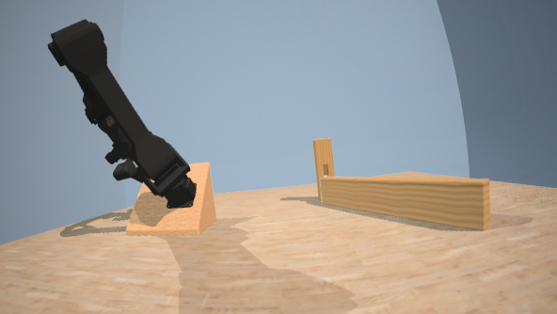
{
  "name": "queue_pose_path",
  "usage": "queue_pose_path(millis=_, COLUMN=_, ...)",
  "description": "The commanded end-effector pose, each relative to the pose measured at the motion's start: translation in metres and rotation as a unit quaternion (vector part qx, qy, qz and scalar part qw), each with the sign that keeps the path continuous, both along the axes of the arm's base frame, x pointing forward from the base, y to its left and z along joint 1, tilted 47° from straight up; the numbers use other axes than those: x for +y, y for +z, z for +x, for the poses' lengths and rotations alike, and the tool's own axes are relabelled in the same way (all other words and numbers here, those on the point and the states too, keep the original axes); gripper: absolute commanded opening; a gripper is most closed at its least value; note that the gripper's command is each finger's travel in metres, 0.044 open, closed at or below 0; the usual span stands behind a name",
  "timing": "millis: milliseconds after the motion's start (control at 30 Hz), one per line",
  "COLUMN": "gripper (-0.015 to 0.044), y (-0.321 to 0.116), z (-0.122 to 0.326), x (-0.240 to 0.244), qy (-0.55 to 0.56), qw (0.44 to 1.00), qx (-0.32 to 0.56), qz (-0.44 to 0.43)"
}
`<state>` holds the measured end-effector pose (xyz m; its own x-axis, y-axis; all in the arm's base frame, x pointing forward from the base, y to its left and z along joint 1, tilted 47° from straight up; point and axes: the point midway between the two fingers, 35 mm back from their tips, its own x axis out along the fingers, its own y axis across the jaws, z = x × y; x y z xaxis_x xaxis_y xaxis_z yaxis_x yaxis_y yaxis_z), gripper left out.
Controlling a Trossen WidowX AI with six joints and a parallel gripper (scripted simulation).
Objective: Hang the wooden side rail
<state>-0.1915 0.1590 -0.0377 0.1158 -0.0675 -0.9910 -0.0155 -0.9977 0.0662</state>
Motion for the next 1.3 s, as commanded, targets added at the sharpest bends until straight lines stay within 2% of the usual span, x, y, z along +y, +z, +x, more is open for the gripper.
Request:
queue_pose_path(millis=0, gripper=0.0426, y=0.001, z=0.000, x=0.002, qy=0.000, qw=1.000, qx=0.000, qz=0.000)
queue_pose_path(millis=133, gripper=0.0440, y=0.020, z=-0.005, x=0.024, qy=0.000, qw=1.000, qx=0.000, qz=0.001)
queue_pose_path(millis=367, gripper=0.0440, y=0.081, z=0.001, x=0.086, qy=0.000, qw=1.000, qx=-0.001, qz=0.001)
queue_pose_path(millis=533, gripper=0.0440, y=0.087, z=0.003, x=0.091, qy=0.000, qw=1.000, qx=-0.001, qz=0.001)
queue_pose_path(millis=633, gripper=0.0440, y=0.067, z=0.013, x=0.101, qy=-0.036, qw=0.999, qx=0.007, qz=0.020)
queue_pose_path(millis=900, gripper=0.0440, y=0.003, z=0.097, x=0.160, qy=-0.205, qw=0.972, qx=0.018, qz=0.117)
queue_pose_path(millis=1067, gripper=0.0440, y=-0.029, z=0.165, x=0.176, qy=-0.314, qw=0.931, qx=0.013, qz=0.186)
queue_pose_path(millis=1267, gripper=0.0440, y=-0.053, z=0.240, x=0.169, qy=-0.426, qw=0.867, qx=-0.003, qz=0.257)
